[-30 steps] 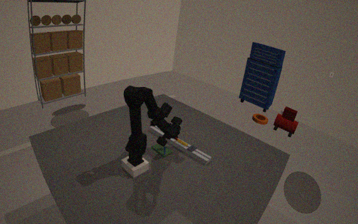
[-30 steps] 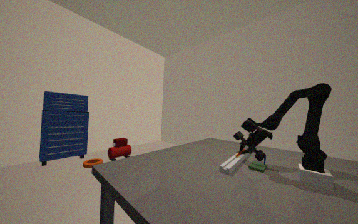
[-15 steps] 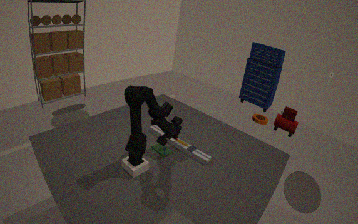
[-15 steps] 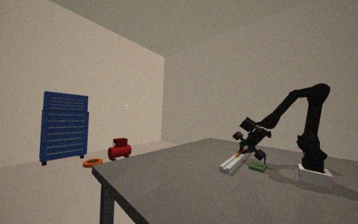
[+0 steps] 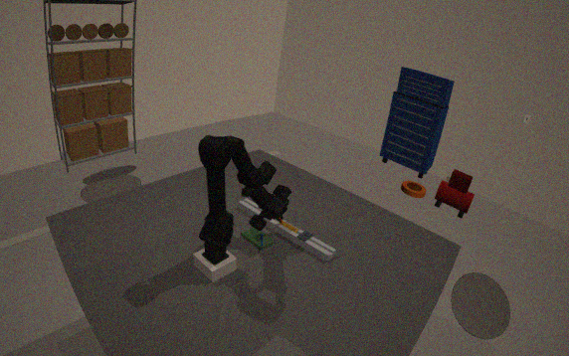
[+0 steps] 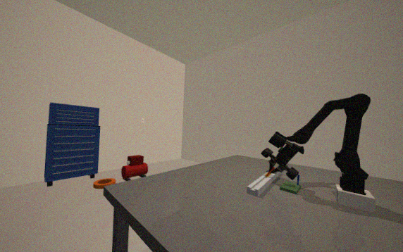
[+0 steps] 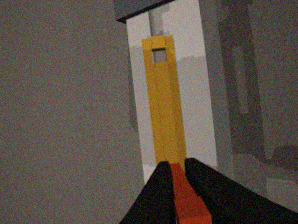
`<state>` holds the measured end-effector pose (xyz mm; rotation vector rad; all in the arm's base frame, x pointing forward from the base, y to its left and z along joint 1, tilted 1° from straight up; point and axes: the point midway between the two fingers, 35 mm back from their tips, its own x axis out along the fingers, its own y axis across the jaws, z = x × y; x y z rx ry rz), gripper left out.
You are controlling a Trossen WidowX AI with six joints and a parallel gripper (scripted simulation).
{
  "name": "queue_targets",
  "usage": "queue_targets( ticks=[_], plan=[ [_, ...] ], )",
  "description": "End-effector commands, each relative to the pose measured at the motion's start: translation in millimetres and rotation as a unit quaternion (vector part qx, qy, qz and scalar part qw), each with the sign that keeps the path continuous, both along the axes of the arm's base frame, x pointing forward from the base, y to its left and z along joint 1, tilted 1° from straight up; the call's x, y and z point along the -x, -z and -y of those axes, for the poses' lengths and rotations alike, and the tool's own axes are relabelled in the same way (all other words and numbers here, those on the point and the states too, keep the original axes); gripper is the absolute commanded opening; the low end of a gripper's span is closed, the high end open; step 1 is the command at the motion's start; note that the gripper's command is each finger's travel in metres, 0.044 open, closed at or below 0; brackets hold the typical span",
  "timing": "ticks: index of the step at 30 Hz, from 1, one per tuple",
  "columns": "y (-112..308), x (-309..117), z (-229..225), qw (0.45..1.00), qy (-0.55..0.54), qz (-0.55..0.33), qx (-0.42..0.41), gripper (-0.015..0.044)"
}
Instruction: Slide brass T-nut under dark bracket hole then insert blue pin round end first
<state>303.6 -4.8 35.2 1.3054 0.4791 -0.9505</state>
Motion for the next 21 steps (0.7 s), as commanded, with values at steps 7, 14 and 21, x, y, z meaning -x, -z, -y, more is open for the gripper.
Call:
queue_targets(
  ticks=[7, 14, 21],
  plan=[
    [-1.1, -2.0, -0.5, 1.0, 0.001, -0.009, -0.003, -0.015],
    [-1.3, -2.6, -0.5, 1.0, 0.002, -0.017, -0.003, -0.015],
    [-1.4, -3.2, -0.5, 1.0, 0.002, -0.026, -0.003, -0.015]
  ],
)
